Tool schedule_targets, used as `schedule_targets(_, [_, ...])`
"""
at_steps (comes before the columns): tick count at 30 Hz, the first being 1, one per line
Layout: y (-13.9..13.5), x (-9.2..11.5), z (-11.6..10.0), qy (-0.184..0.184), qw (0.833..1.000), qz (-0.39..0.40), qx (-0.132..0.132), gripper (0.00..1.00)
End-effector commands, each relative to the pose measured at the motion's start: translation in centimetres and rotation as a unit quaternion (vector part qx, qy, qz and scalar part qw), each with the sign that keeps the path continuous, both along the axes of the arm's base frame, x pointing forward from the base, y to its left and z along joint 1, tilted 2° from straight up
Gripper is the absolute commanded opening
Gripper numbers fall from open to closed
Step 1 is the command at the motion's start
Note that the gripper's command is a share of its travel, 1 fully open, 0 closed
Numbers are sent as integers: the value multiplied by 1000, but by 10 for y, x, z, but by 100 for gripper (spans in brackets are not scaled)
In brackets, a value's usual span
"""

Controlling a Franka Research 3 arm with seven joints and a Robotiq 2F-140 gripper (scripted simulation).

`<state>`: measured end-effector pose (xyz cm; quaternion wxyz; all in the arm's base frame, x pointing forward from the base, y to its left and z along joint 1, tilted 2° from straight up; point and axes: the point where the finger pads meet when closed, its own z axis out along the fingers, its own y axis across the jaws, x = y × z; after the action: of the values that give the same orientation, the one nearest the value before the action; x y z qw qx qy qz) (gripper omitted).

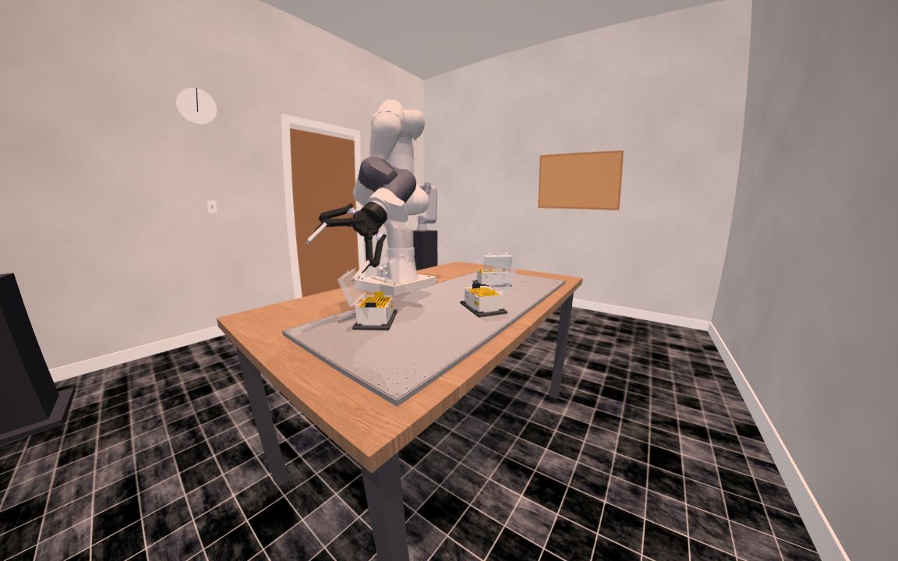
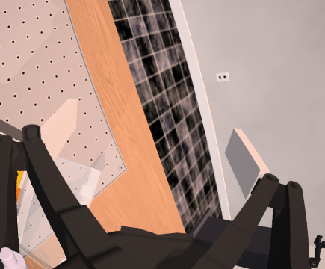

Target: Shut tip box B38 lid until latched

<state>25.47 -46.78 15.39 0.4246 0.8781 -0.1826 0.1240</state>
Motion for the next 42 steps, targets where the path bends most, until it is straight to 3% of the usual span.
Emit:
schedule_targets(1, [0,0,0,0,1000,0,0,100])
schedule_targets(17, [0,0,0,0,1000,0,0,100])
schedule_targets(20, [1,12,9,-35,999,0,-33,100])
schedule_targets(29, [3,47,34,-35,999,0,-33,100])
schedule_targets(32, [6,59,43,-73,995,2,-62,100])
schedule_targets(34, [6,59,43,-73,995,2,-62,100])
schedule_targets(42, [14,91,66,-73,995,2,-62,100])
